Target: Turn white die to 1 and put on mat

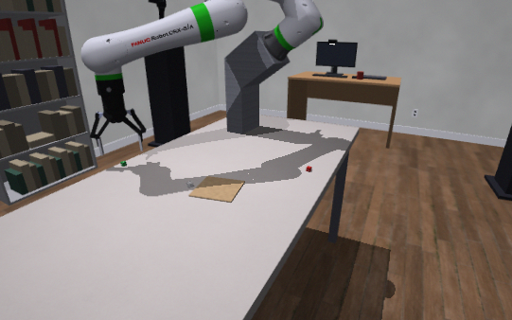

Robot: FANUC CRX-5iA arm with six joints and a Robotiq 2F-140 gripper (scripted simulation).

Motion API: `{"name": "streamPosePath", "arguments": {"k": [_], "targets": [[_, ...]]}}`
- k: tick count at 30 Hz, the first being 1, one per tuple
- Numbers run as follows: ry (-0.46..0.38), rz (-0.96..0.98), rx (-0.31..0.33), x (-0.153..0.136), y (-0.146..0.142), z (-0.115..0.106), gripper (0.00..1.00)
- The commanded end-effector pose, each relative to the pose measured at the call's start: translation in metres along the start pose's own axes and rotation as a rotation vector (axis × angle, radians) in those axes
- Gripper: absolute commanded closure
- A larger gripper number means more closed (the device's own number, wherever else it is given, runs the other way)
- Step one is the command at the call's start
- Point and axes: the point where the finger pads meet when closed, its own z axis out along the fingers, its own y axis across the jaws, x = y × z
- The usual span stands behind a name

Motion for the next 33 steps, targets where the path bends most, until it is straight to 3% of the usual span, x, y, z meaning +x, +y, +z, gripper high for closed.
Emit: {"name": "streamPosePath", "arguments": {"k": [1,21,33], "targets": [[0.000,0.000,0.001,0.000,0.000,0.000,0.00],[0.000,0.000,0.001,-0.003,0.002,0.000,0.00],[0.000,0.000,0.001,-0.030,0.027,0.000,0.00]]}}
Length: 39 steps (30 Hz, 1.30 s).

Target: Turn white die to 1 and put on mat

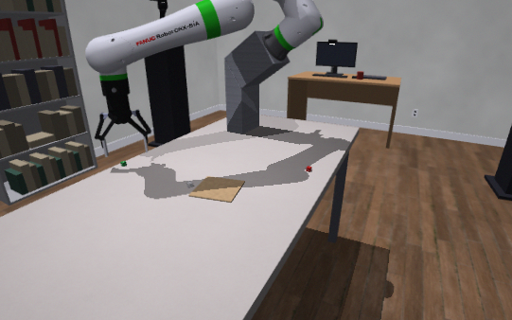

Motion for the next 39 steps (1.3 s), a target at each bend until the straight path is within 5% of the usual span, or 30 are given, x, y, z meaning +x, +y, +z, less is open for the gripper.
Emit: {"name": "streamPosePath", "arguments": {"k": [1,39], "targets": [[0.000,0.000,0.002,-0.012,0.011,0.000,0.00],[0.000,0.000,0.002,-0.209,0.188,0.000,0.00]]}}
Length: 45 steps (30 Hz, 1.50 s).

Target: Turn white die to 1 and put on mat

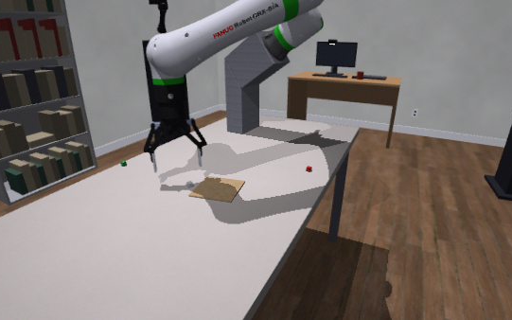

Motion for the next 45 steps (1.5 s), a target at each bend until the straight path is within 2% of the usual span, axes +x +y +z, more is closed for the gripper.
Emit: {"name": "streamPosePath", "arguments": {"k": [1,11,45], "targets": [[0.000,0.000,0.002,-0.012,0.010,-0.001,0.00],[0.000,0.000,0.002,-0.033,0.029,0.000,0.00],[0.000,0.000,0.002,-0.035,0.030,0.000,0.00]]}}
